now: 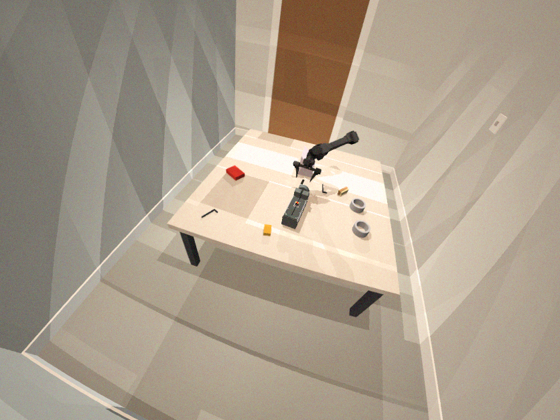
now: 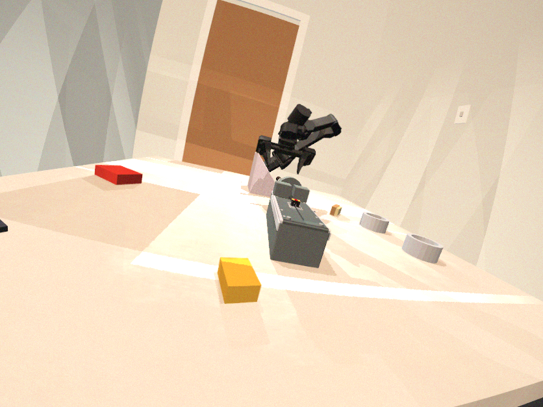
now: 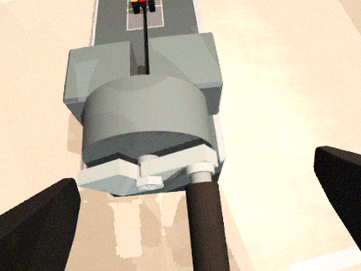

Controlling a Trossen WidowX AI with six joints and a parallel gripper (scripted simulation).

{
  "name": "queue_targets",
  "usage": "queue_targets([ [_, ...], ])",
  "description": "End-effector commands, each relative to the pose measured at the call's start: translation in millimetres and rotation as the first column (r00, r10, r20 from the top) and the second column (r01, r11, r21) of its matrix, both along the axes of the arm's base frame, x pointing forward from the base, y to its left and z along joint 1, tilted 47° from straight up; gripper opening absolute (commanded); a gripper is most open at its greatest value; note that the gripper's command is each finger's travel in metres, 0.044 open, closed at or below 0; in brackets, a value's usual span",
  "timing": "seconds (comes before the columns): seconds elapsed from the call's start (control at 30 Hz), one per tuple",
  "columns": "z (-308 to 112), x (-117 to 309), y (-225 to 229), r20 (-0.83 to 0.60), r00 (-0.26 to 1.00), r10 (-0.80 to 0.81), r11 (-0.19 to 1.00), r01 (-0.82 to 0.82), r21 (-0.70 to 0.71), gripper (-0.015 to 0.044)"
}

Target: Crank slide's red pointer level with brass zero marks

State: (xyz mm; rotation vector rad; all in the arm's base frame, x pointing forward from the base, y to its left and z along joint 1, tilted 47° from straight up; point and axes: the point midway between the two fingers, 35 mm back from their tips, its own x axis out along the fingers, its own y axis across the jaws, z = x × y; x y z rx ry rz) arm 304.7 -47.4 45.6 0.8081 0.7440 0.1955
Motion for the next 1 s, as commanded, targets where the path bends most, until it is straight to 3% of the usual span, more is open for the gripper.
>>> queue_targets([
  [0.0, -9, -2, 4, -0.019, 1.0, -0.005, 1.0, 0.005, 0.007, 0.044],
  [0.97, -40, -1, 39, -0.018, 1.0, -0.005, 1.0, 0.005, 0.009, 0.044],
])
